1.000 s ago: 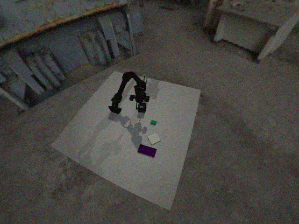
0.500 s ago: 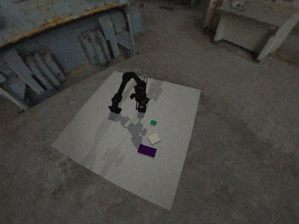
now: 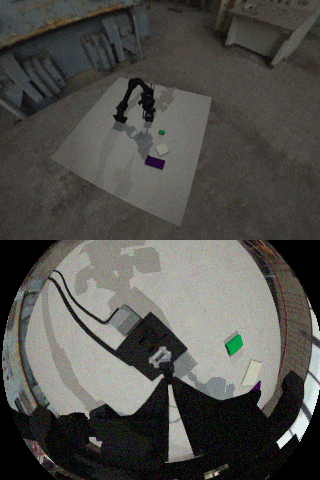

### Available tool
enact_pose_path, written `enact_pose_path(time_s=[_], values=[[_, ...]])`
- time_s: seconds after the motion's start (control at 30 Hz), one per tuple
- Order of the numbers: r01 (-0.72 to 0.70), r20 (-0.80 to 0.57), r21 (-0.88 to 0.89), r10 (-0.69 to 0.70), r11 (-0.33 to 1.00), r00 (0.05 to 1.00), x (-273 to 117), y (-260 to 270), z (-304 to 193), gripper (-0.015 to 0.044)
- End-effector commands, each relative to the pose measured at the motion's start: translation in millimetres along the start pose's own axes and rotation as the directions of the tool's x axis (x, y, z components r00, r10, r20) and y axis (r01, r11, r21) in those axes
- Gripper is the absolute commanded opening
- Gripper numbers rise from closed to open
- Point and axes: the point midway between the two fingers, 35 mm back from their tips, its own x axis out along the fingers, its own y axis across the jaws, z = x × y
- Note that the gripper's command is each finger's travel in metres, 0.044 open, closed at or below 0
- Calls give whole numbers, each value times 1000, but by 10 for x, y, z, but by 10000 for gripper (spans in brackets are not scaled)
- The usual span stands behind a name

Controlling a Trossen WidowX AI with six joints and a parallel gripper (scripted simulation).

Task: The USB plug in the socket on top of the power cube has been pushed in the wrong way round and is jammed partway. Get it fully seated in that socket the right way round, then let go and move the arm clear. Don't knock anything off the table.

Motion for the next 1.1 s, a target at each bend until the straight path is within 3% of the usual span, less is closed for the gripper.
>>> enact_pose_path(time_s=[0.0, 0.5, 1.07], values=[[0, 0, 118, 0, 993, 1000, 4, 2, -4, 0], [0, -1, 489, 0, 872, 1000, 4, 2, -4, 0], [0, -1, 817, 0, 577, 1000, 4, 2, -3, 0]])
